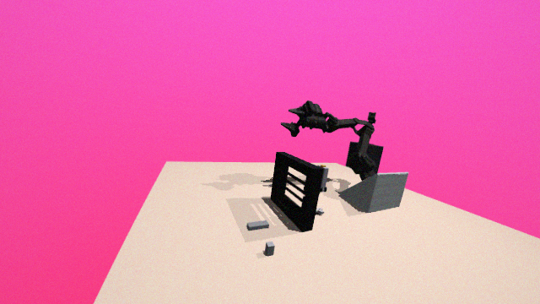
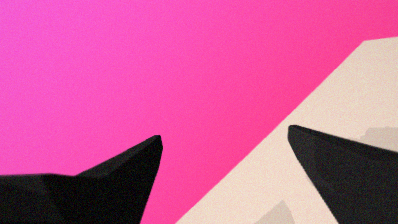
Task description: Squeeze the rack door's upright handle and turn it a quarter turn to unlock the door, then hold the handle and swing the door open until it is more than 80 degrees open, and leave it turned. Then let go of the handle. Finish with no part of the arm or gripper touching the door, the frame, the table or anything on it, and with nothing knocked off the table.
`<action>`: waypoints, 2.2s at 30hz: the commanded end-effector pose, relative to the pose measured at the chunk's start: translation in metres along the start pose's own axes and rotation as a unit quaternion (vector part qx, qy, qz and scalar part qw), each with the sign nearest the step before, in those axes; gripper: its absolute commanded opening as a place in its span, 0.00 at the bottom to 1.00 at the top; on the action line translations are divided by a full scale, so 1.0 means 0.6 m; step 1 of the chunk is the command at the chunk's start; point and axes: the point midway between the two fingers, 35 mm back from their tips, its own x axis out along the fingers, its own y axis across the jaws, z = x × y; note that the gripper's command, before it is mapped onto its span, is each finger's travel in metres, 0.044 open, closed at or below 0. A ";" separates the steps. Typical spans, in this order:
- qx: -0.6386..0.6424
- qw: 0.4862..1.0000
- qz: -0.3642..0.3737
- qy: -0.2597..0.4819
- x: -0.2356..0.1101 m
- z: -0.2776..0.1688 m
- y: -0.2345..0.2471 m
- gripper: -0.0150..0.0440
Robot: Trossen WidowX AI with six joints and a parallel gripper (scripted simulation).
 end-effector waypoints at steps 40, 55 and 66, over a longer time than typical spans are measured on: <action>0.023 0.890 -0.068 0.449 0.086 -0.259 0.125 0.75; -0.054 0.811 -0.127 0.568 0.061 -0.335 0.165 0.75; -0.132 0.750 -0.169 0.626 0.034 -0.377 0.194 0.75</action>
